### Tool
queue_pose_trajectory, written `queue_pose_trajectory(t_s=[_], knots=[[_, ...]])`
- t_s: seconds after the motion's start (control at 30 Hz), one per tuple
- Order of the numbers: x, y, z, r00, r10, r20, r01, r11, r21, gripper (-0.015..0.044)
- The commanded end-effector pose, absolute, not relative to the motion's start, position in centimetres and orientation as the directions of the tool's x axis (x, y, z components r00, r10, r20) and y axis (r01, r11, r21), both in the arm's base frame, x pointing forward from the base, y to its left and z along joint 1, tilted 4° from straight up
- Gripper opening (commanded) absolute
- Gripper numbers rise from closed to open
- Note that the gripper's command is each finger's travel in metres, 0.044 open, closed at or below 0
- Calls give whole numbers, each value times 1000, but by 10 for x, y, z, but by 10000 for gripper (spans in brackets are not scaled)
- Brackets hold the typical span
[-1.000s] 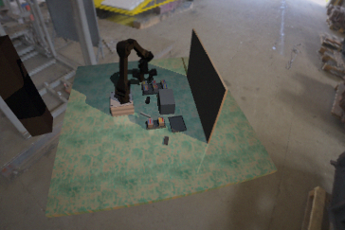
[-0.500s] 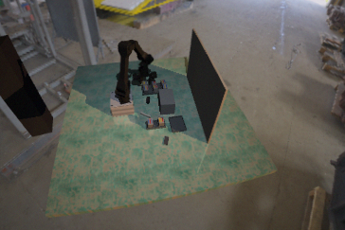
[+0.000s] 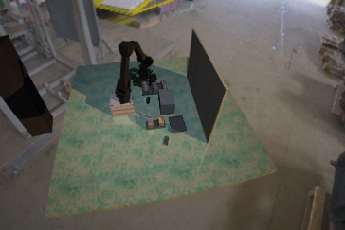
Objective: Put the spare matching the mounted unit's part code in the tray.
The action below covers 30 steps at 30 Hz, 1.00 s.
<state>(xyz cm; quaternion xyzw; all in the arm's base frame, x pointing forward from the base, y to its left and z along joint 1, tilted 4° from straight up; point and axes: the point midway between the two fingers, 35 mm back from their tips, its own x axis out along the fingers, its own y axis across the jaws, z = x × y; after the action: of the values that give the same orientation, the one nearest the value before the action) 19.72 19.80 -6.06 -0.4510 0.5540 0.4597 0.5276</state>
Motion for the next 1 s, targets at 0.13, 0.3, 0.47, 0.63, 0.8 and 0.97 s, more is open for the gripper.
queue_pose_trajectory(t_s=[0.13, 0.3, 0.47, 0.63, 0.8, 0.97], knots=[[197, 198, -61, -37, -15, -999, -985, 170, 34, 195], [197, 198, -61, -37, -15, -999, -985, 170, 34, 142], [197, 198, -61, -37, -15, -999, -985, 170, 34, 89], [197, 198, -61, -37, -15, -999, -985, 170, 34, 0], [197, 198, -61, -37, -15, -999, -985, 170, 34, 0], [199, 200, -45, -38, -14, -999, -985, 171, 35, 0]])
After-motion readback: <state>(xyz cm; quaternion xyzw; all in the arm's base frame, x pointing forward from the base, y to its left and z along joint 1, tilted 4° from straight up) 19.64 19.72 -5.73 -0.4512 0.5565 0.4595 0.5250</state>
